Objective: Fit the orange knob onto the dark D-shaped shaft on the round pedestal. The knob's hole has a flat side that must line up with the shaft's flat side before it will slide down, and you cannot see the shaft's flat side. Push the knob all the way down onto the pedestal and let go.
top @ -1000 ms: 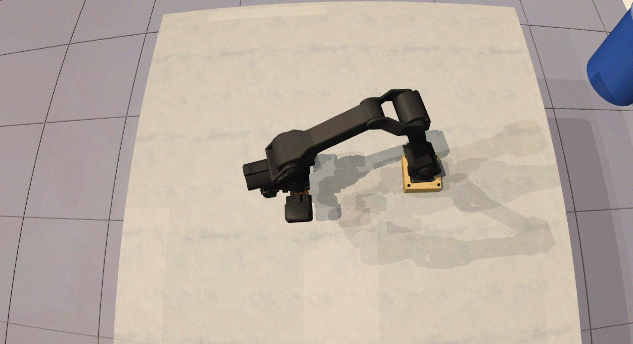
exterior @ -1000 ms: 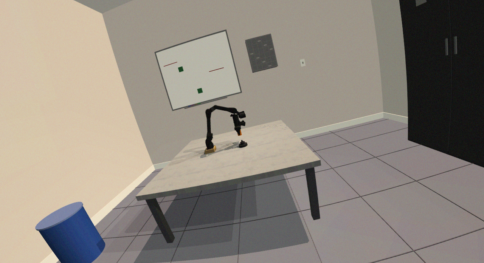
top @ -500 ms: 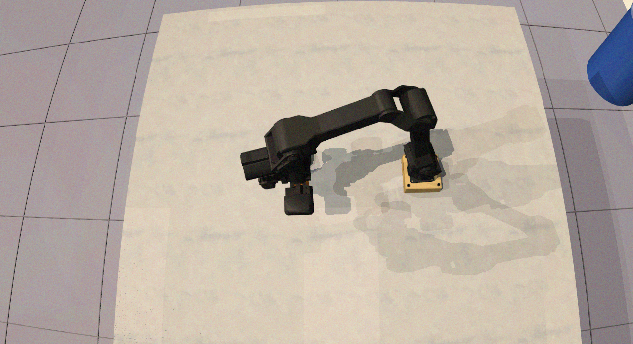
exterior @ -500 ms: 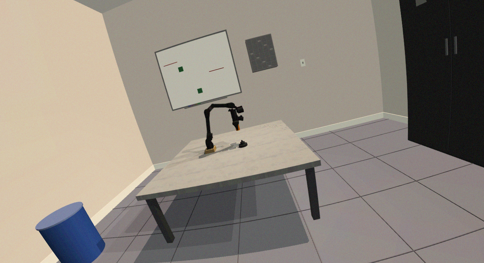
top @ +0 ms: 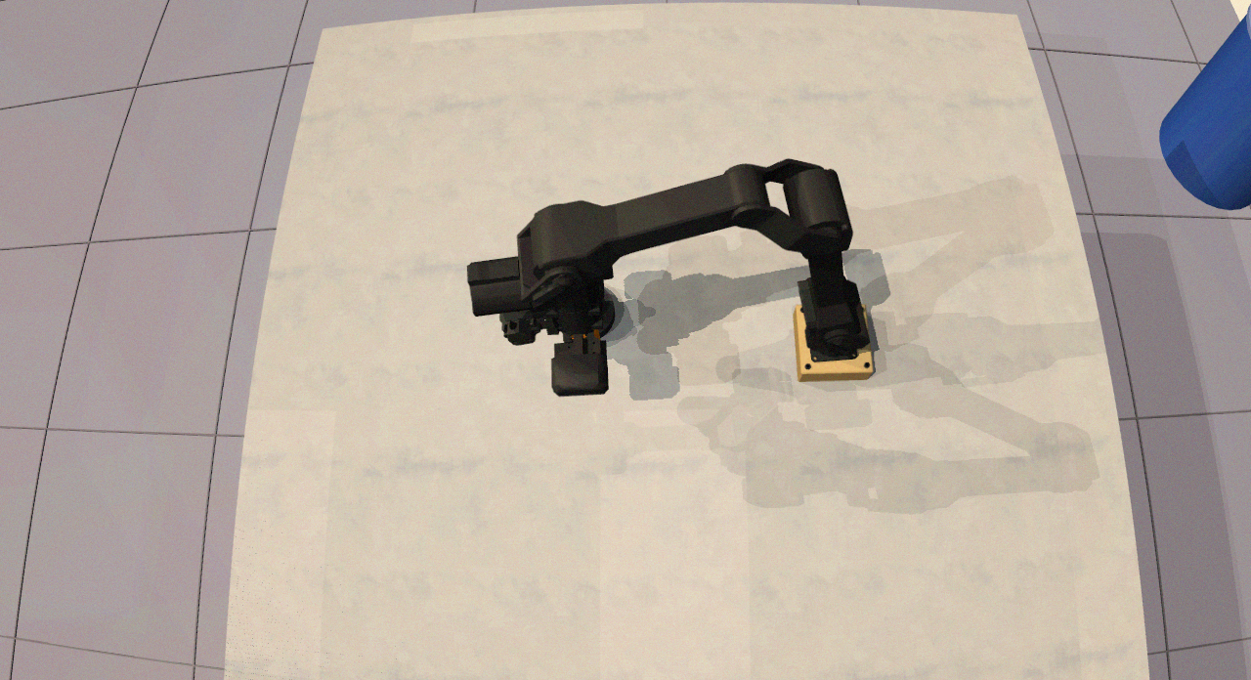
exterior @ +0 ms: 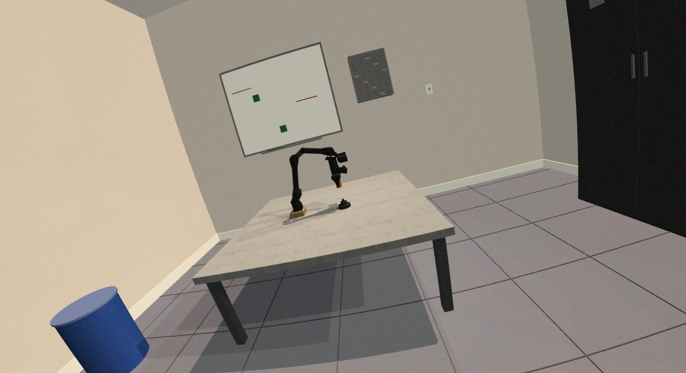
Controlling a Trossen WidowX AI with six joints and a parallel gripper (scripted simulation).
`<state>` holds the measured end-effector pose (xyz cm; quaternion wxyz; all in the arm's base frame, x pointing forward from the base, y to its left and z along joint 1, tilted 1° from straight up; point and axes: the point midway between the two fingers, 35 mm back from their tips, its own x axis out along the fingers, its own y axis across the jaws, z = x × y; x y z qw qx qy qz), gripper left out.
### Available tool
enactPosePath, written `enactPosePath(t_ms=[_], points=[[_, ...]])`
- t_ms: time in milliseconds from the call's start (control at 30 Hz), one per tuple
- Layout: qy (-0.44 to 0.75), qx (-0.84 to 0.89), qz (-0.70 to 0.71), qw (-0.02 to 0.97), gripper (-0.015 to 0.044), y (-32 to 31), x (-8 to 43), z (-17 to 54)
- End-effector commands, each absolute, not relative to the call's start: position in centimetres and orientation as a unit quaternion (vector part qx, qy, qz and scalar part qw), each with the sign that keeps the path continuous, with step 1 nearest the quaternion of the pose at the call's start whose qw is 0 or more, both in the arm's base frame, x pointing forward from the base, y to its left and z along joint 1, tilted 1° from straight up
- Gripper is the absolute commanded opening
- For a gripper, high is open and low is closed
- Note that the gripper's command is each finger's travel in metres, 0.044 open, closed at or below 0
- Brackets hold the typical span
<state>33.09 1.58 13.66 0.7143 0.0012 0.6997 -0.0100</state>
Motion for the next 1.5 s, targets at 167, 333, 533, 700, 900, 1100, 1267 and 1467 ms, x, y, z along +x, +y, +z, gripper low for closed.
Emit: enactPosePath(t_ms=[167,333,533,700,900,1100,1267,1467], points=[[0.700,-0.002,-0.011,0.714,0.0000,-1.2,33.6,12.5],[0.700,-0.003,-0.012,0.714,0.0000,-2.8,33.8,11.9],[0.700,-0.004,-0.012,0.714,0.0000,-4.6,33.9,11.3],[0.700,-0.004,-0.013,0.714,0.0000,-6.2,33.9,10.7],[0.700,-0.005,-0.013,0.714,0.0000,-7.6,33.8,10.2],[0.700,-0.005,-0.013,0.714,0.0000,-7.6,33.8,9.2],[0.700,-0.005,-0.013,0.714,0.0000,-7.6,33.9,7.7],[0.700,-0.003,-0.015,0.714,0.0000,-7.6,33.9,7.8]])
